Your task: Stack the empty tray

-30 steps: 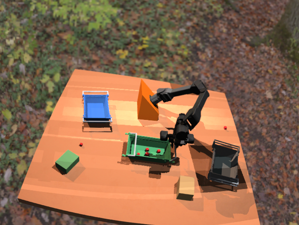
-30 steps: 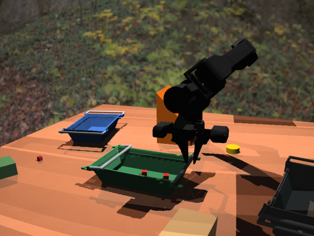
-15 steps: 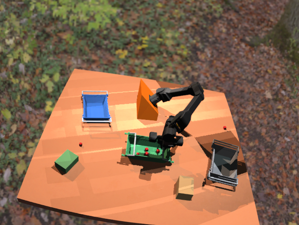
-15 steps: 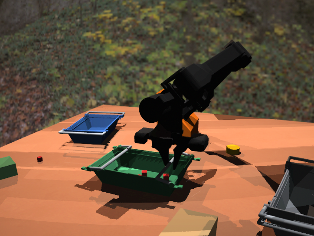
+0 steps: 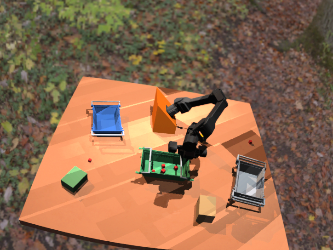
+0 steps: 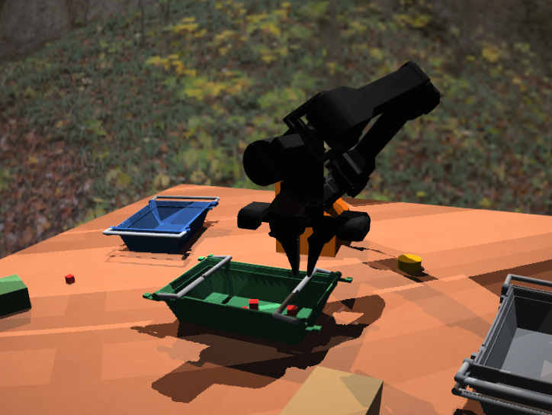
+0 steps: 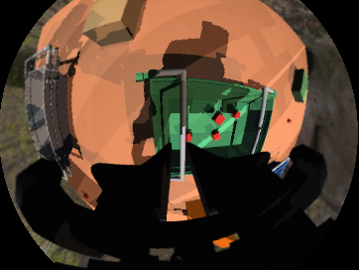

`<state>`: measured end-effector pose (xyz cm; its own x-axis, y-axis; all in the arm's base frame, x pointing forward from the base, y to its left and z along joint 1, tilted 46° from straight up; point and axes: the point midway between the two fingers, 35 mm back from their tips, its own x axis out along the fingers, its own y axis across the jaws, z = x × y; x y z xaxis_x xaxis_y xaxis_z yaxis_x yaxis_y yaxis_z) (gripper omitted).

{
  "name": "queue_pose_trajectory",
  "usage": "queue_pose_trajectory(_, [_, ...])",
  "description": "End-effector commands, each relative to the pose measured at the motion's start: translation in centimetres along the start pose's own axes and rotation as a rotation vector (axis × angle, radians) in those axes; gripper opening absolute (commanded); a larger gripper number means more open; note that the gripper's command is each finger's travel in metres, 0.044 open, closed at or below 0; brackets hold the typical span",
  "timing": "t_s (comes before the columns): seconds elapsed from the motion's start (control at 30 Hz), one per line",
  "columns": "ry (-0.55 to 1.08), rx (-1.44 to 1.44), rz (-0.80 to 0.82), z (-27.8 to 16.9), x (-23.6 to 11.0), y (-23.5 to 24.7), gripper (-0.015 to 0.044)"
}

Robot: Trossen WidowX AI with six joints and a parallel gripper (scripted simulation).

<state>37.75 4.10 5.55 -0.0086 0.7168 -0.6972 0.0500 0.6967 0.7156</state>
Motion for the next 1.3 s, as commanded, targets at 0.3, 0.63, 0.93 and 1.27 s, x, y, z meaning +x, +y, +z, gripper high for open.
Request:
queue_pose_trajectory(0.3, [-0.001, 0.002, 0.0, 0.02, 0.02, -0.06, 0.0082])
queue_pose_trajectory(0.63, [-0.001, 0.002, 0.0, 0.02, 0.02, -0.06, 0.0])
queue_pose_trajectory(0.93, [-0.001, 0.002, 0.0, 0.02, 0.02, -0.06, 0.0])
queue_pose_trajectory(1.27, [0.001, 0.001, 0.0, -0.01, 0.05, -0.03, 0.0])
